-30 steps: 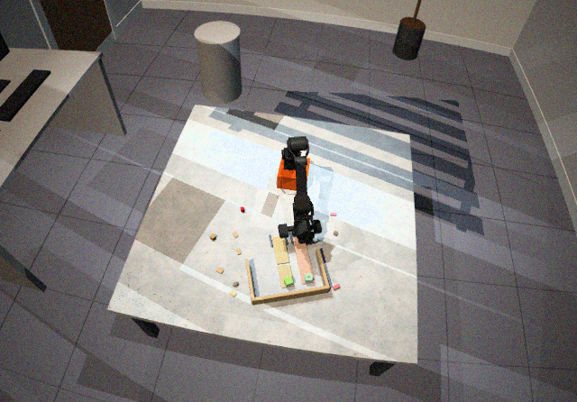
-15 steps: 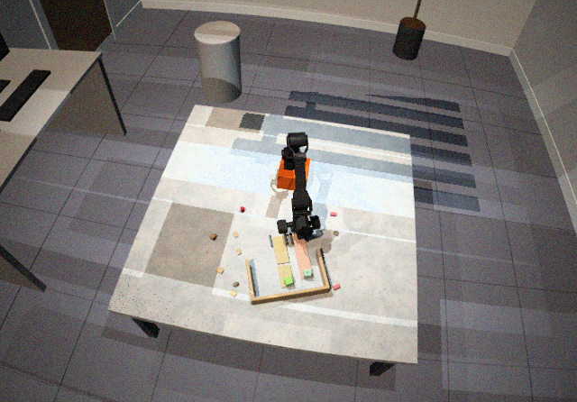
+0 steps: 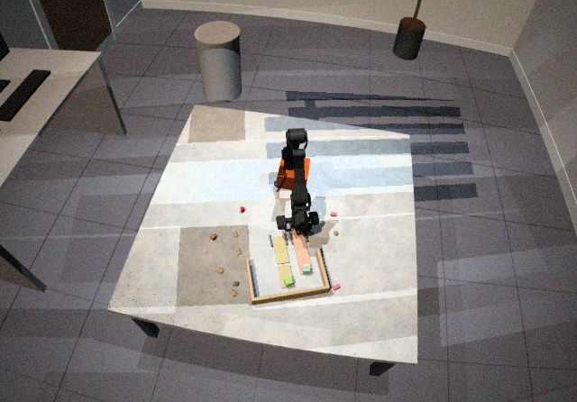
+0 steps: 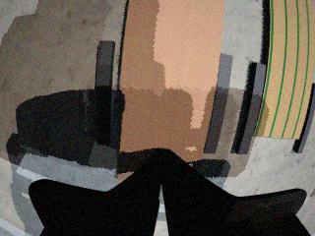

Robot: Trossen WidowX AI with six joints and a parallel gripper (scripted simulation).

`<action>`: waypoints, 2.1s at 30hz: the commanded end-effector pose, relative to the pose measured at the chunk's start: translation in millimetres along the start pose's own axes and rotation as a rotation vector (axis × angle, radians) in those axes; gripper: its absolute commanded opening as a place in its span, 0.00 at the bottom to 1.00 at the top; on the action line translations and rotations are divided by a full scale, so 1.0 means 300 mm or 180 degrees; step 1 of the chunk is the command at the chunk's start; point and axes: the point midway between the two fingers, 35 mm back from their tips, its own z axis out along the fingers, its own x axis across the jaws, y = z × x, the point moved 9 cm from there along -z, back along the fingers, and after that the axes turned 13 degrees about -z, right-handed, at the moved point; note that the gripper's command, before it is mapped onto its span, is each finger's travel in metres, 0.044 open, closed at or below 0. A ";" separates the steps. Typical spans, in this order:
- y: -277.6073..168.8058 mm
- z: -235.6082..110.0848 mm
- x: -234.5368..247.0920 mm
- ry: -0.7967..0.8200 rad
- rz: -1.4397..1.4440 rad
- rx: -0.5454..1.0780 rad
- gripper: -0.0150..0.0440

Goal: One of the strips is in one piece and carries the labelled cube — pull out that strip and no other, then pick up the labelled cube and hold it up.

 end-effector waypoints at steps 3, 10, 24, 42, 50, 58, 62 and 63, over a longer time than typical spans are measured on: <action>-0.041 0.012 0.010 0.0020 -0.0014 0.0054 0.25; -0.076 0.013 0.017 0.0020 -0.0015 0.0057 0.25; -0.145 0.013 0.032 0.0022 -0.0015 0.0063 0.25; -0.236 0.013 0.051 0.0023 -0.0015 0.0071 0.25; -0.275 0.013 0.060 0.0024 -0.0015 0.0074 0.25; -0.312 0.012 0.068 0.0024 -0.0015 0.0077 0.25; -0.333 0.012 0.072 0.0025 -0.0015 0.0079 0.25; -0.338 0.012 0.073 0.0025 -0.0015 0.0080 0.25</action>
